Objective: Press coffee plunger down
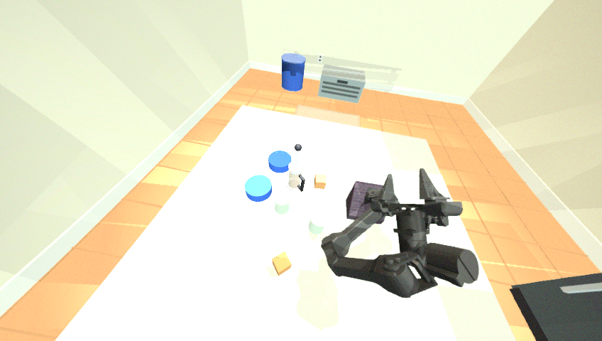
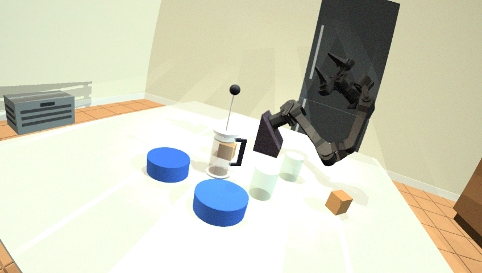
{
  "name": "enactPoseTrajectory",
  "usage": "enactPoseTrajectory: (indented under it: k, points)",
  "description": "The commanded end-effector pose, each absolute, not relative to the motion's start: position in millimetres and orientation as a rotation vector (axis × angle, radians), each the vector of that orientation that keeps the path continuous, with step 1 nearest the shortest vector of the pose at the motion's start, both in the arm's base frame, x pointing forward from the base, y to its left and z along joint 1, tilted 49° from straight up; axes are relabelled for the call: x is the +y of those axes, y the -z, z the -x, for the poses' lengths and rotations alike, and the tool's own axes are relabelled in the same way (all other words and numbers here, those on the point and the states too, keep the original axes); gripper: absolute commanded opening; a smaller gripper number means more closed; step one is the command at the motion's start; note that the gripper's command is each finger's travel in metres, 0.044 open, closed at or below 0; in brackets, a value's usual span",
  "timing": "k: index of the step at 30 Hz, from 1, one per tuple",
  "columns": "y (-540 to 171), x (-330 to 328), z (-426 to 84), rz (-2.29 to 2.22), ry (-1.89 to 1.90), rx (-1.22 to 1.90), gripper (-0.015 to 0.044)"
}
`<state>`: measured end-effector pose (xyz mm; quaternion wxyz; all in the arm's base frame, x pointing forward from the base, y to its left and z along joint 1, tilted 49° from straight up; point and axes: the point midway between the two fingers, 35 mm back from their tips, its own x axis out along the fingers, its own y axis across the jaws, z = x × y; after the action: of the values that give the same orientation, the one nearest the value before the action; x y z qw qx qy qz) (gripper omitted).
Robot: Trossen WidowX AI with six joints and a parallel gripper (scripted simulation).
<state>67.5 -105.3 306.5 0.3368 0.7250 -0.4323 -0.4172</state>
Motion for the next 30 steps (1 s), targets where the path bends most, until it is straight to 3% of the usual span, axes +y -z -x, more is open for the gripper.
enactPoseTrajectory:
  k: [1, 14, 20, 30]
  points:
    - [-307, -106, -67, -1.890, 1.087, -1.114, 0.0426]
    - [-294, -187, -71, -1.752, 0.988, -0.394, 0.0440]
    - [-266, -224, -120, -1.594, 0.771, -0.011, 0.0440]
    - [-180, -233, -236, -1.220, 0.299, 0.468, 0.0440]
